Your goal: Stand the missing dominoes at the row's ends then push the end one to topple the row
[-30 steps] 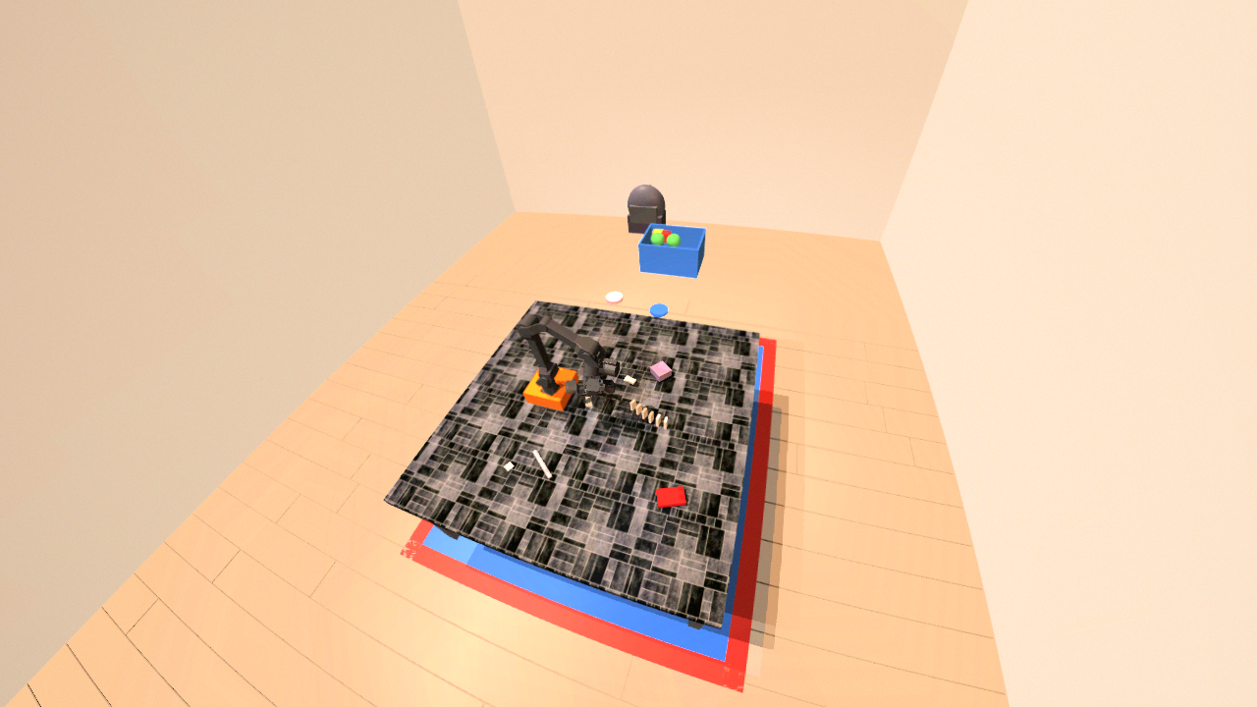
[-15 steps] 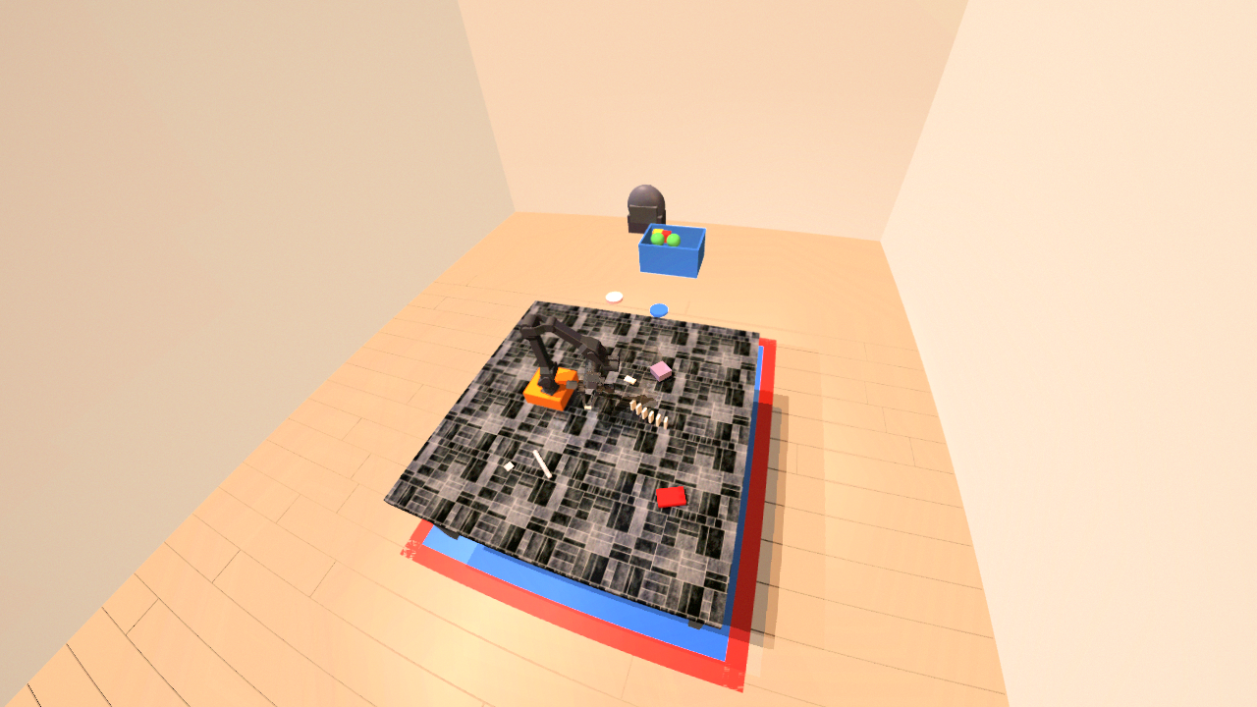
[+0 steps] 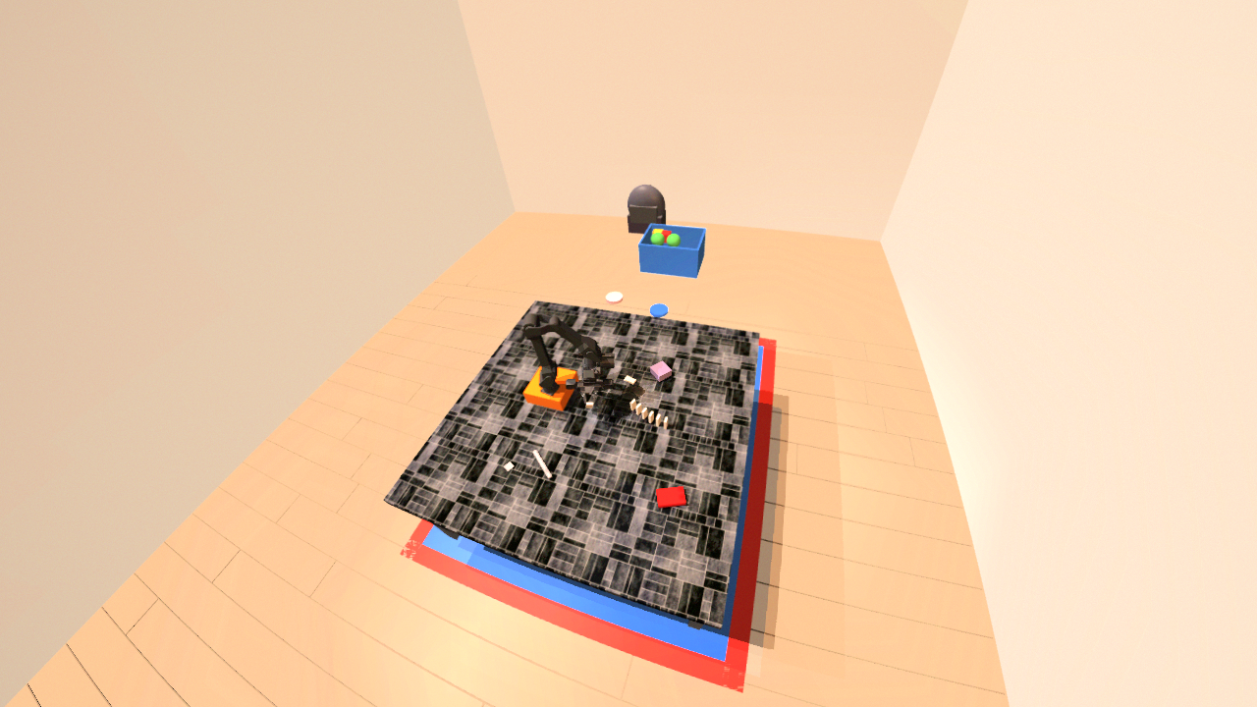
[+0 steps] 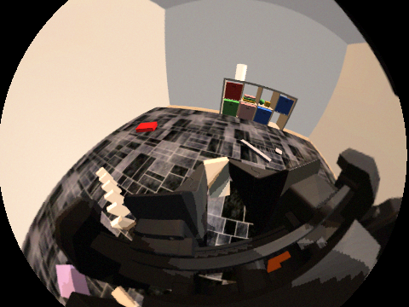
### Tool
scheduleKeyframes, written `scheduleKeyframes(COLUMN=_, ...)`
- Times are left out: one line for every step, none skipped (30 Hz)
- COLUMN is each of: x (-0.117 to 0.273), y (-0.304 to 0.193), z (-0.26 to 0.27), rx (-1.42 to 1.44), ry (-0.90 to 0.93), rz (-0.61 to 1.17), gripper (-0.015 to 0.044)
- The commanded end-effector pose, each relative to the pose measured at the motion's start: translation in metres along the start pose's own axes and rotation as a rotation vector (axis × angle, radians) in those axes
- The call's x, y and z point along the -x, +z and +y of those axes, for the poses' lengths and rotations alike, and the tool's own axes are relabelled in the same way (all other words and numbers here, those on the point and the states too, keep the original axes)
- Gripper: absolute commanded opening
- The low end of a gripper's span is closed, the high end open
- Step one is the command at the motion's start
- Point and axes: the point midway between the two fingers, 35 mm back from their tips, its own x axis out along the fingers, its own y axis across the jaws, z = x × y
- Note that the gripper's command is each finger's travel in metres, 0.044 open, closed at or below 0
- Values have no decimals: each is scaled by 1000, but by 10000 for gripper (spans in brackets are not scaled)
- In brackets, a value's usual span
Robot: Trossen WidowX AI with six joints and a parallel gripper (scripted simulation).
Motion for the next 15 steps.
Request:
scheduleKeyframes(x=6, y=1, z=1, rx=-37, ry=56, rz=-116, gripper=107)
scheduleKeyframes(x=8, y=2, z=1, rx=-47, ry=72, rz=-143, gripper=107)
scheduleKeyframes(x=10, y=2, z=1, rx=-57, ry=88, rz=-170, gripper=107)
scheduleKeyframes(x=12, y=3, z=1, rx=-68, ry=106, rz=-197, gripper=107)
scheduleKeyframes(x=14, y=3, z=1, rx=-79, ry=124, rz=-223, gripper=107)
scheduleKeyframes(x=17, y=4, z=2, rx=-90, ry=143, rz=-249, gripper=107)
scheduleKeyframes(x=19, y=4, z=2, rx=-101, ry=163, rz=-274, gripper=107)
scheduleKeyframes(x=21, y=5, z=2, rx=-113, ry=183, rz=-299, gripper=107)
scheduleKeyframes(x=23, y=5, z=2, rx=-122, ry=201, rz=-320, gripper=107)
scheduleKeyframes(x=25, y=6, z=2, rx=-128, ry=211, rz=-332, gripper=107)
scheduleKeyframes(x=25, y=6, z=2, rx=-130, ry=215, rz=-336, gripper=107)
scheduleKeyframes(x=25, y=6, z=2, rx=-130, ry=215, rz=-336, gripper=107)
scheduleKeyframes(x=25, y=6, z=2, rx=-130, ry=215, rz=-336, gripper=107)
scheduleKeyframes(x=25, y=6, z=2, rx=-130, ry=215, rz=-336, gripper=107)
scheduleKeyframes(x=25, y=6, z=2, rx=-130, ry=215, rz=-336, gripper=107)
